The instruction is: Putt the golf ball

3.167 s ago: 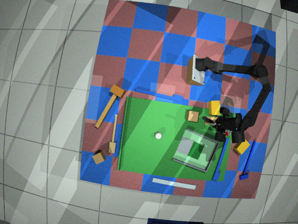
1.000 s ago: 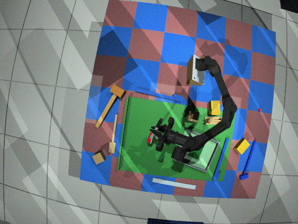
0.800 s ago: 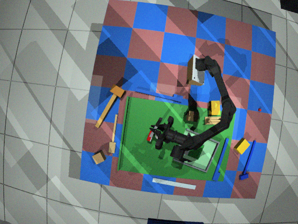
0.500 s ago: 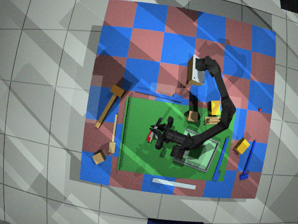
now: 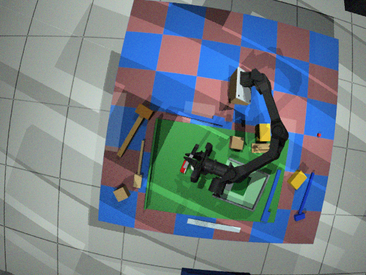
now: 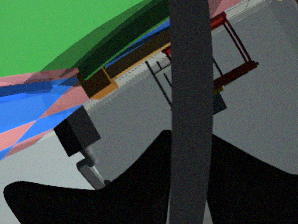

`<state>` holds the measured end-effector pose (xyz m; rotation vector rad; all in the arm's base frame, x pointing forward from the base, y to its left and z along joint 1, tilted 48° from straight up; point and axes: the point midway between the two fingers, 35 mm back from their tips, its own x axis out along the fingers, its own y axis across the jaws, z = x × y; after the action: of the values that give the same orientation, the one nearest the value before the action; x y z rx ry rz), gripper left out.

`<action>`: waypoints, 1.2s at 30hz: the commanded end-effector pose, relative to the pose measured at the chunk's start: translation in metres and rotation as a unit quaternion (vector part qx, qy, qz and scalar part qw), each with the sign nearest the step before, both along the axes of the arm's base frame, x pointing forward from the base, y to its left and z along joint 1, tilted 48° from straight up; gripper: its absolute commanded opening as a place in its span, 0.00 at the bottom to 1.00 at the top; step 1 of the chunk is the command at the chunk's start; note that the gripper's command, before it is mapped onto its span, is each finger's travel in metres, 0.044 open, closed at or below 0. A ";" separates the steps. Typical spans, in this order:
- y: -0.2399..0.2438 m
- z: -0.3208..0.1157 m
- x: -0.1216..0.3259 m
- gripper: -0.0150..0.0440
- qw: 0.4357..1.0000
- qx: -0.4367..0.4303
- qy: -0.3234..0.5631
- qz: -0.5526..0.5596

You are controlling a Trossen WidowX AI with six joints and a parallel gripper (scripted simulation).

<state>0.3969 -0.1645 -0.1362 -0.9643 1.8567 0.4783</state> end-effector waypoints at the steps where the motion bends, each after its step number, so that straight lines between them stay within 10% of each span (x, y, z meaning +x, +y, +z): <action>1: 0.000 0.001 0.000 0.25 1.000 0.000 0.000 0.000; 19: -0.016 -0.019 -0.006 0.25 1.000 0.001 -0.004 -0.007; 36: 0.064 0.081 0.032 0.25 1.000 0.002 -0.002 -0.003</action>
<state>0.4344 -0.0878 -0.0567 -0.9852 1.8243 0.4836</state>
